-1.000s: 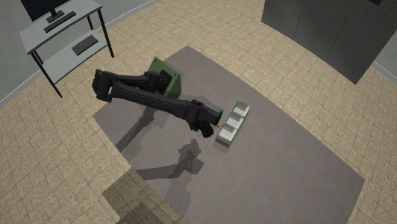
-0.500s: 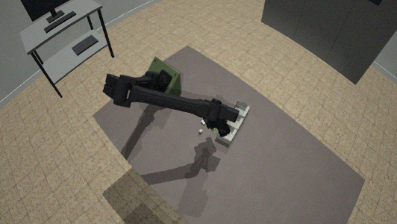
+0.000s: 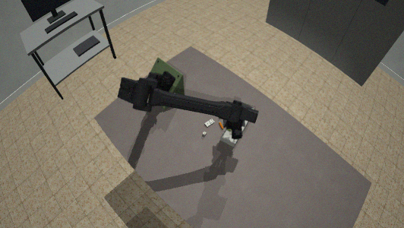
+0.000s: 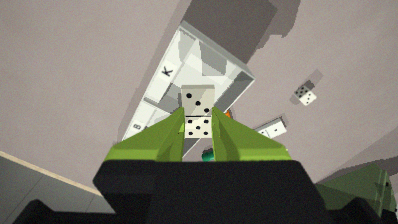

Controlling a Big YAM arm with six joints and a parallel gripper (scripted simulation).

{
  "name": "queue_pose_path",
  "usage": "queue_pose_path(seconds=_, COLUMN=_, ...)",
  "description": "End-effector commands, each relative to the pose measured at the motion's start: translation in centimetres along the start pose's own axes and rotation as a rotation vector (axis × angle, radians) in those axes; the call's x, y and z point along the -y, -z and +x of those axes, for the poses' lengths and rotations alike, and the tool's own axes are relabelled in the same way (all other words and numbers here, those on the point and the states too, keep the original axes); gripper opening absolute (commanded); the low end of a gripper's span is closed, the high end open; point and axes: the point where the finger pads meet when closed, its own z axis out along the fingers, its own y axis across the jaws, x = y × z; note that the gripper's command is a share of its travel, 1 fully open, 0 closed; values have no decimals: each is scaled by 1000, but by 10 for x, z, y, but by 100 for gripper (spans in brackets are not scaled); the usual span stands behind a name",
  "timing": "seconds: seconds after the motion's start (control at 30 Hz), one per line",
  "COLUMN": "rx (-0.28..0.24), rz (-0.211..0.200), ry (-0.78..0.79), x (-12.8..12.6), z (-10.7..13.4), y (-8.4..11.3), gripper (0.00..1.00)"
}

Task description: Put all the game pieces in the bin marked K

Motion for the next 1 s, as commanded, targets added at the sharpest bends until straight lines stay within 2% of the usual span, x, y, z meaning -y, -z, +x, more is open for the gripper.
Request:
queue_pose_path(seconds=0.0, rx=10, rz=-10, ry=-159, x=-8, z=-17, y=11, gripper=20)
queue_pose_path(seconds=0.1, rx=9, rz=-11, ry=-181, x=-5, z=-19, y=15, gripper=20)
queue_pose_path(seconds=0.13, rx=9, rz=-13, ry=-233, x=-14, z=-15, y=24, gripper=20)
queue_pose_path(seconds=0.37, rx=5, rz=-3, ry=-393, x=-12, z=-13, y=11, gripper=20)
queue_pose_path(seconds=0.6, rx=18, rz=-15, ry=-549, x=-15, z=-14, y=8, gripper=20)
queue_pose_path(seconds=0.67, rx=18, rz=-15, ry=-549, x=-15, z=-14, y=8, gripper=20)
queue_pose_path(seconds=0.7, rx=26, rz=-24, ry=-606, x=-13, z=-11, y=7, gripper=20)
queue_pose_path(seconds=0.77, rx=26, rz=-15, ry=-591, x=-6, z=-3, y=5, gripper=20)
queue_pose_path(seconds=0.87, rx=28, rz=-32, ry=-592, x=-4, z=-3, y=15, gripper=20)
queue_pose_path(seconds=0.97, rx=28, rz=-35, ry=-596, x=-3, z=-3, y=16, gripper=20)
